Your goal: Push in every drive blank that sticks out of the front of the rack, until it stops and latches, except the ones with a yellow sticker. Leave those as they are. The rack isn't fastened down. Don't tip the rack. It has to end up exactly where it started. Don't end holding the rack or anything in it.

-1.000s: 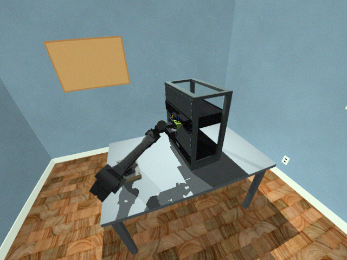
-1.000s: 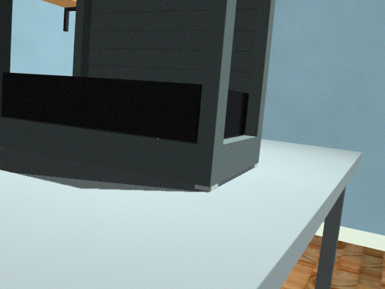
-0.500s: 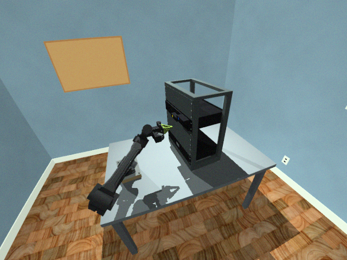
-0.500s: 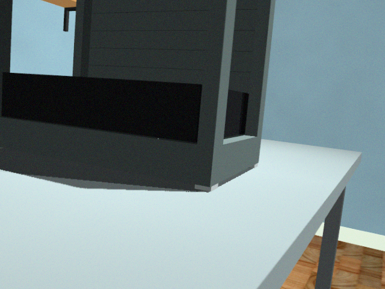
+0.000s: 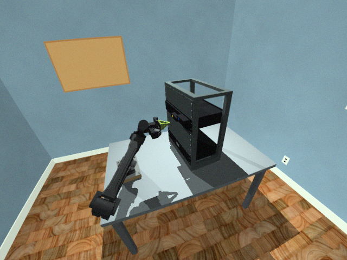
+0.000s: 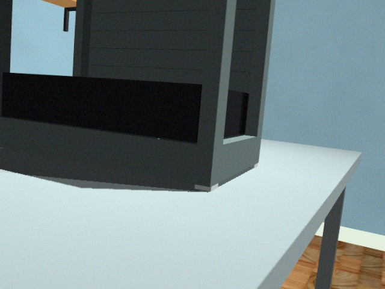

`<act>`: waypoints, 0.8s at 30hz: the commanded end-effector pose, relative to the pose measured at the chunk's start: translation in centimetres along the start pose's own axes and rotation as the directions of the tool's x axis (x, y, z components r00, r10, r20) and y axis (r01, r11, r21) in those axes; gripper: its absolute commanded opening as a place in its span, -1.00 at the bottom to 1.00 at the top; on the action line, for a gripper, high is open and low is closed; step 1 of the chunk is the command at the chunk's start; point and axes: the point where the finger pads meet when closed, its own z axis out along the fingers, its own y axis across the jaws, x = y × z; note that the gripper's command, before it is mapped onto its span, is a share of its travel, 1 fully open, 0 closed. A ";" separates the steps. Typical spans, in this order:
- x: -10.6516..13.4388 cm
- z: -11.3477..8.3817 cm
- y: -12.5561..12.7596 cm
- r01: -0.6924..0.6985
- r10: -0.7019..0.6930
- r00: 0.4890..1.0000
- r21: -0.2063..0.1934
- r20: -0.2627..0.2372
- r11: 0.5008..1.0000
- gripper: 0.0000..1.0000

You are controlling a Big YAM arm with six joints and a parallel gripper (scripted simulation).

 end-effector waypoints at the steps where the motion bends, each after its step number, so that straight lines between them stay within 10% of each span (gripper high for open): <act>1: -1.3 1.2 2.3 -0.013 0.013 1.000 -0.006 0.018 1.000 -1.00; 12: -1.8 7.4 2.5 -0.045 0.046 0.998 -0.024 0.036 0.999 -1.00; 24: -1.5 6.9 2.2 -0.040 0.041 0.999 -0.025 0.027 0.999 -1.00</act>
